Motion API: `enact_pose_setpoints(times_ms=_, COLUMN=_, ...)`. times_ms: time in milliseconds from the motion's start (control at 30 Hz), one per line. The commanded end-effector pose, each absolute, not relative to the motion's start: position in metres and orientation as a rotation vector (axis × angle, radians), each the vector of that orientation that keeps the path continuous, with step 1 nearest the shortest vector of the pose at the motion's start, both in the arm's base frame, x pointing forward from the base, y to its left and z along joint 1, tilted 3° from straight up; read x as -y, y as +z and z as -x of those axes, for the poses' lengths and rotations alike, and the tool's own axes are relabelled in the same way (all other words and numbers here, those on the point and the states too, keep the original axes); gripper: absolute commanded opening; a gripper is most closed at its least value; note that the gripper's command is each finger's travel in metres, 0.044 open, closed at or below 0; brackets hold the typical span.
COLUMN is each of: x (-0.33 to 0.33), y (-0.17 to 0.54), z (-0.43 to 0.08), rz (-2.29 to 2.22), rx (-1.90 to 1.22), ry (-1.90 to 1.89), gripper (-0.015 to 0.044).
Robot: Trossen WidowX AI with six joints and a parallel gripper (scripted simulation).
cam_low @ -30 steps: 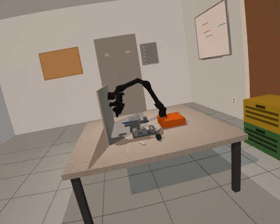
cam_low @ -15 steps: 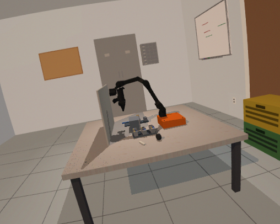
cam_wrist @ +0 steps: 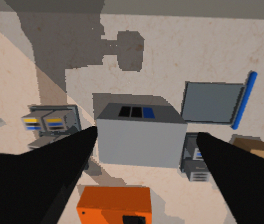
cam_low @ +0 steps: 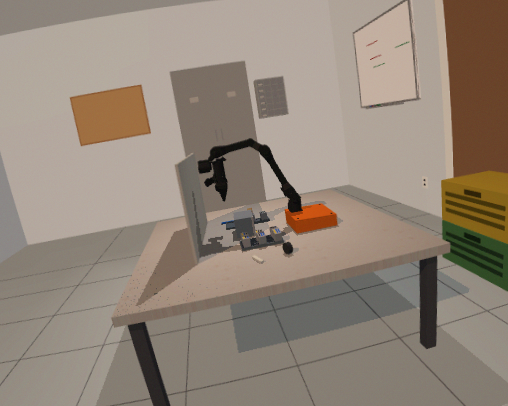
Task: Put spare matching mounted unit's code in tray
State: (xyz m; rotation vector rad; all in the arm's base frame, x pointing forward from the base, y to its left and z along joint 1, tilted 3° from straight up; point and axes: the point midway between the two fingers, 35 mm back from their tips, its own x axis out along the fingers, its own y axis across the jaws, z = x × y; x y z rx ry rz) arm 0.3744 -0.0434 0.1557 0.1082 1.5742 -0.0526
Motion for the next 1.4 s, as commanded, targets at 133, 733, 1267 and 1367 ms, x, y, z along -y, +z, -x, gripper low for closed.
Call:
enact_pose_setpoints(times_ms=133, x=-0.050, y=0.149, z=-0.339, rz=0.249, rx=-1.546, ry=0.318, gripper=0.0440)
enact_pose_setpoints(times_ms=733, x=-0.173, y=0.105, z=-0.173, rz=1.097, rx=-1.218, ry=1.192, gripper=0.0440)
enact_pose_setpoints(times_ms=1267, x=-0.166, y=0.064, z=-0.175, rz=1.097, rx=-1.219, ry=1.191, gripper=0.0300)
enact_pose_setpoints(times_ms=1367, x=-0.166, y=0.064, z=-0.175, rz=1.097, rx=-1.219, ry=1.191, gripper=0.0300)
